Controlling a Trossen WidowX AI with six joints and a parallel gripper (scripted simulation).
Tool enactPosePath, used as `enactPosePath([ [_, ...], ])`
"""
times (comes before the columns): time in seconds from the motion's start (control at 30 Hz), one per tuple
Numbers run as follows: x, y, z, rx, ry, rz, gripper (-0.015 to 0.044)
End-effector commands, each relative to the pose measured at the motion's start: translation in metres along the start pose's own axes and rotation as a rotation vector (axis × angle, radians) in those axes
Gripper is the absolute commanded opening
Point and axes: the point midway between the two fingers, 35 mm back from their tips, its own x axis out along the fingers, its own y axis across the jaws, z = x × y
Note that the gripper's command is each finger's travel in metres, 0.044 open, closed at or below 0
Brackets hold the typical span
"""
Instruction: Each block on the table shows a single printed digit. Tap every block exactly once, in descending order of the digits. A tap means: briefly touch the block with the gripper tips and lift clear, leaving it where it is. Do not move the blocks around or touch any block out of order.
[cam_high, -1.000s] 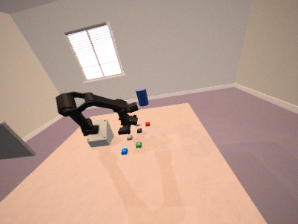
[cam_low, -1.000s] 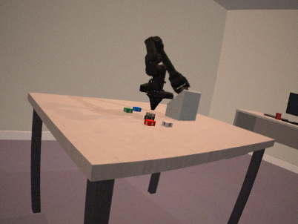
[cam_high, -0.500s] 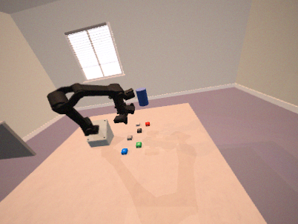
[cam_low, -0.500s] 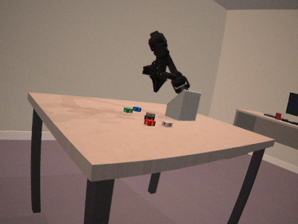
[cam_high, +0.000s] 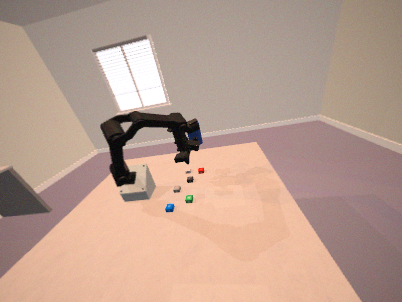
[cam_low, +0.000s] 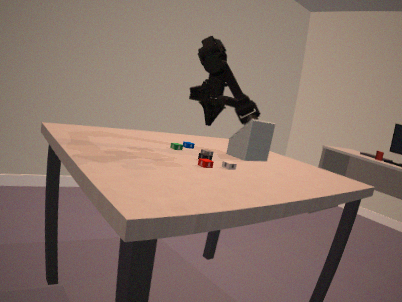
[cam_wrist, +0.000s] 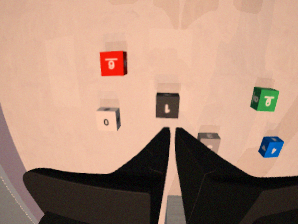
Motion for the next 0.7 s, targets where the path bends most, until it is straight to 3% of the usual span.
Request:
enactPosePath([
  [0.0, 0.056, -0.003, -0.003, -0.004, 0.022, -0.018, 0.002],
  [0.67, 0.091, -0.005, -0.005, -0.004, 0.022, -0.021, 0.002],
])
